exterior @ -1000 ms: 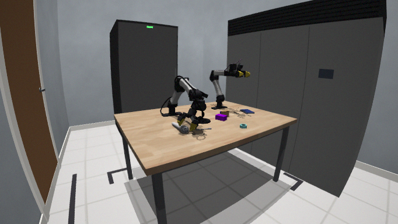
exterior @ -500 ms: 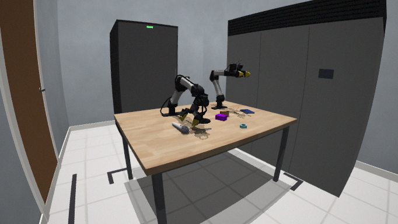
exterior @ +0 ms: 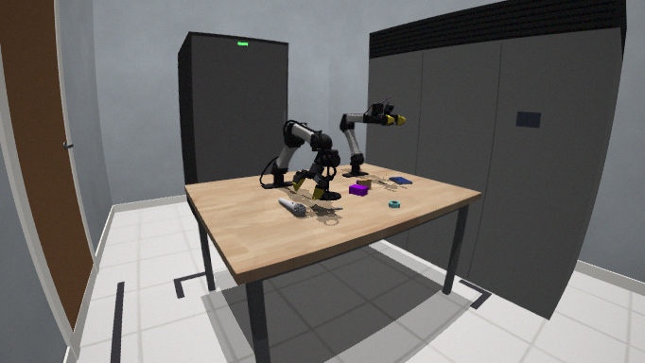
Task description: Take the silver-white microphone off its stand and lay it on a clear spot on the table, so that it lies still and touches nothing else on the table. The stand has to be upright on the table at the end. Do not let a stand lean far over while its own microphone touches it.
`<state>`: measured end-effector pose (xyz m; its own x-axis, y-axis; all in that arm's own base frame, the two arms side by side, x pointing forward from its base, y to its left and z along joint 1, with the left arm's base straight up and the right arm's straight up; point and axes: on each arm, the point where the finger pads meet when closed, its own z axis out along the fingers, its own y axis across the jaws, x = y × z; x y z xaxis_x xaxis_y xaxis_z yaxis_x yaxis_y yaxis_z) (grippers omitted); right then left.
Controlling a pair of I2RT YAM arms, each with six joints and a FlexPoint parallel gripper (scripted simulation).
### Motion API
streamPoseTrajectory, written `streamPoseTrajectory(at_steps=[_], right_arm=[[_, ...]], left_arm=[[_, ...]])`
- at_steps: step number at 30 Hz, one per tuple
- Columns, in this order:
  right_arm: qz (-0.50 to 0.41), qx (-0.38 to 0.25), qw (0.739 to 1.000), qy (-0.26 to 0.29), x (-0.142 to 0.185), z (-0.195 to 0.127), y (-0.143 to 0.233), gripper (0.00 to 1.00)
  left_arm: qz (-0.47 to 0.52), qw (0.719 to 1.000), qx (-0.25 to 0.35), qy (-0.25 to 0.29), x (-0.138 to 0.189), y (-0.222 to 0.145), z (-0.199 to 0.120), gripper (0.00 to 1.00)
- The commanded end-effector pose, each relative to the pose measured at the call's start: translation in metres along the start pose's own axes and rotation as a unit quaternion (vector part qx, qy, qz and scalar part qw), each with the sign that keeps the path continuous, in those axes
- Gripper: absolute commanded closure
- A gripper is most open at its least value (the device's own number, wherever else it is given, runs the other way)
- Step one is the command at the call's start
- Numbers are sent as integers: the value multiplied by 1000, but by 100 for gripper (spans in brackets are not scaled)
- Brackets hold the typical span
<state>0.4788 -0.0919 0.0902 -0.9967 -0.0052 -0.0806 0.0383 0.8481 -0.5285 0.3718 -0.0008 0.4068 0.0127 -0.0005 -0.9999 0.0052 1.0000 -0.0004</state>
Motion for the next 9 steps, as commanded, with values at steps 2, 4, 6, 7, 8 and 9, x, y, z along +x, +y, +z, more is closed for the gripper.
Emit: streamPoseTrajectory(at_steps=[2, 4, 6, 7, 8, 9], right_arm=[[9, -1, 1000, -16, -5, -15, -1, 0], [10, -1, 1000, -17, -6, -15, -1, 0], [10, -1, 1000, -17, -6, -15, -1, 0], [10, -1, 1000, -17, -6, -15, -1, 0], [10, -1, 1000, -17, -6, -15, -1, 0], [10, -1, 1000, -17, -6, -15, -1, 0]], left_arm=[[0, 1000, 1, -17, -12, 1, -1, 2], [0, 1000, 1, -17, -12, 1, -1, 2], [0, 1000, 1, -17, -12, 1, -1, 2], [0, 1000, 1, -17, -12, 1, -1, 2], [0, 1000, 1, -17, -12, 1, -1, 2], [0, 1000, 1, -17, -12, 1, -1, 2]])
